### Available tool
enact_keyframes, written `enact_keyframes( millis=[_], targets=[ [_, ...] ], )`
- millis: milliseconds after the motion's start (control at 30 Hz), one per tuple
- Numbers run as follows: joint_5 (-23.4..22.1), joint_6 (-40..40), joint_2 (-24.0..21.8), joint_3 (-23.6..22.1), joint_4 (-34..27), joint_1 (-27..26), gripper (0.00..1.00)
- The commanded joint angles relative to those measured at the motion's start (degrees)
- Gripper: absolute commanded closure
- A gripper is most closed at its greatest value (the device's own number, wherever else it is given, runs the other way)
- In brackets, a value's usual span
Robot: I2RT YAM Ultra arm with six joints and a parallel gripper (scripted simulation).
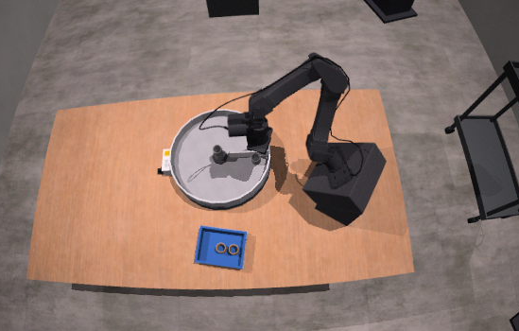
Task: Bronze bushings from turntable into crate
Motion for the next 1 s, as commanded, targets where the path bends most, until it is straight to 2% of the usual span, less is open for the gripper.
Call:
enact_keyframes(
  millis=[0, 33, 67, 500, 567, 967],
  targets=[
    [0.79, -0.57, 0.43, 2.23, -0.97, 0.83, 1.0],
    [0.83, -0.47, -0.51, 2.69, -1.1, 0.9, 1.0],
    [0.93, -0.73, 1.33, 3.17, -1.25, 1.15, 1.0],
    [2.38, -3.01, 10.68, 13.06, -4.1, 4.75, 1.0],
    [2.38, -3.01, 10.68, 13.06, -4.1, 4.75, 1.0],
    [4.65, -6.33, 24.82, 27.88, -8.32, 10.22, 1.0]
  ],
)
